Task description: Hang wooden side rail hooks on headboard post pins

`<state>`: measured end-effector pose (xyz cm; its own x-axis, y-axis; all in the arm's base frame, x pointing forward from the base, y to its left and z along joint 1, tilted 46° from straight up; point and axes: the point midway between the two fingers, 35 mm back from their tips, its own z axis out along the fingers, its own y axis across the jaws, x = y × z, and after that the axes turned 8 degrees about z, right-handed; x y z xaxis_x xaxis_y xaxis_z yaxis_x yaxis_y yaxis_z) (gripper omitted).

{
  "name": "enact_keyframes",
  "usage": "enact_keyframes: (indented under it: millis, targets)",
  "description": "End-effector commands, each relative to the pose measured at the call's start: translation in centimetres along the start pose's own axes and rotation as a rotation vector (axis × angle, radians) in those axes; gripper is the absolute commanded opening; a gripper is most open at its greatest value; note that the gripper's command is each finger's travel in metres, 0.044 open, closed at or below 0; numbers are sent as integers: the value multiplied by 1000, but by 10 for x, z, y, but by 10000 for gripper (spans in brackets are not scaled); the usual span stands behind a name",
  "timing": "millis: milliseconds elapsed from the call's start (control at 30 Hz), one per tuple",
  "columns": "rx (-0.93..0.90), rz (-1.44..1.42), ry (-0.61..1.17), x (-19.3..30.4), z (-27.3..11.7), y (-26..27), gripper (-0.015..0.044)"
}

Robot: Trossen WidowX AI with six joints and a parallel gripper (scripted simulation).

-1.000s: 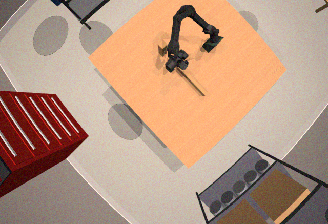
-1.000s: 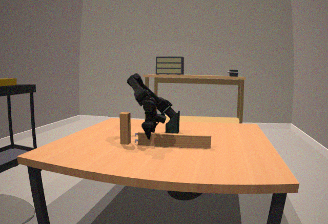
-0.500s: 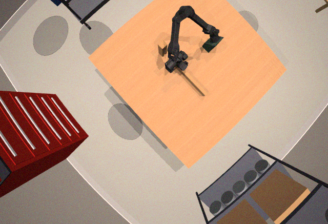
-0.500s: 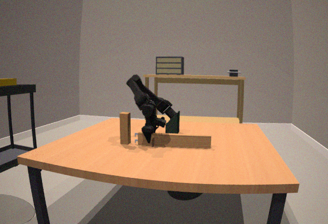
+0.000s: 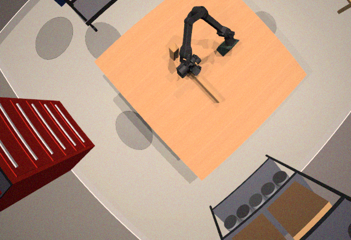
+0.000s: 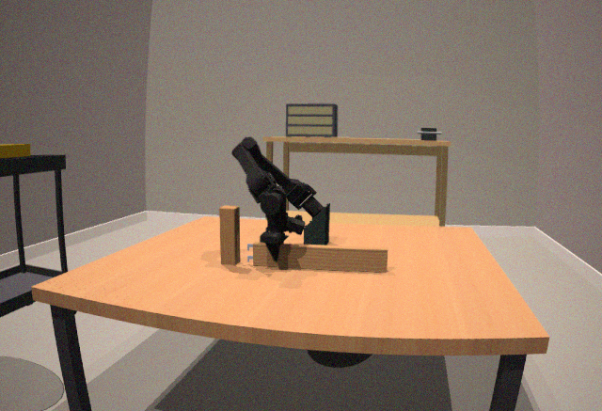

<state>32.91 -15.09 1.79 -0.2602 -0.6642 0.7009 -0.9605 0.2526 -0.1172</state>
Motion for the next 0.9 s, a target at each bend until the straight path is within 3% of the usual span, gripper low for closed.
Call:
enact_keyframes:
  millis: [0,167,867]
  targets:
    - [0,-5,5,1,0,0,92]
    - [0,-5,5,1,0,0,0]
    - [1,-5,5,0,0,-7,0]
